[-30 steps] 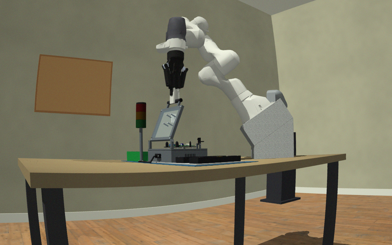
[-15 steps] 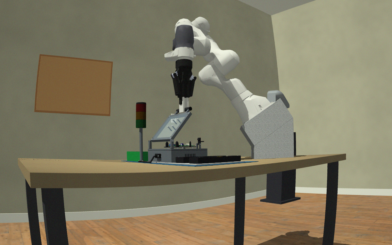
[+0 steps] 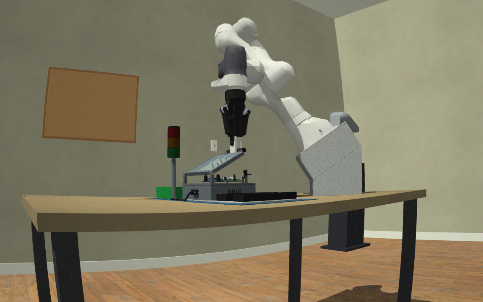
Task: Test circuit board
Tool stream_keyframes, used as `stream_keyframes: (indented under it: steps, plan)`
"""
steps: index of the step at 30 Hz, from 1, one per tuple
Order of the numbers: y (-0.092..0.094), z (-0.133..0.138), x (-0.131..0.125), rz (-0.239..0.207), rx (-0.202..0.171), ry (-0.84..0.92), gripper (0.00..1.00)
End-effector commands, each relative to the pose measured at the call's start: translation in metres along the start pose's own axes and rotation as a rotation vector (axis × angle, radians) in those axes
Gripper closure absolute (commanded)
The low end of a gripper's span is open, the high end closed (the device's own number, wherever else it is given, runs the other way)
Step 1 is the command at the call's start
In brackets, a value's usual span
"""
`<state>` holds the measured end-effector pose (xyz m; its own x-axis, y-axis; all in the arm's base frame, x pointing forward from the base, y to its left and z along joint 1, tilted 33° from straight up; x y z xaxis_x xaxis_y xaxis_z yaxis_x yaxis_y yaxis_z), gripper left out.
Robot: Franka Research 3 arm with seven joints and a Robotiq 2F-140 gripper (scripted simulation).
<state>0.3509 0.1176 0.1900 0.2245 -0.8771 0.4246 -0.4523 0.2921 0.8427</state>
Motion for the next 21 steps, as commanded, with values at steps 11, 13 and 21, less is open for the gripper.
stream_keyframes:
  steps: [11, 13, 21]
  plan:
    - [-0.034, 0.013, -0.001, 0.000, 0.004, -0.029, 1.00]
    - [-0.038, 0.015, -0.001, 0.000, 0.003, -0.029, 1.00]
    - [-0.052, 0.018, -0.002, 0.000, 0.003, -0.029, 1.00]
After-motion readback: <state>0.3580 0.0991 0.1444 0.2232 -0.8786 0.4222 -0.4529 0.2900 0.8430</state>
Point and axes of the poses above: the point where the finger pads meet when closed, its own y axis back along the fingers, its own z axis across the jaws, x = y × z, the point moved 6 cm from there along y, back along the fingers, and after that the axes turned 4 degrees about y, right-handed, at the moved point
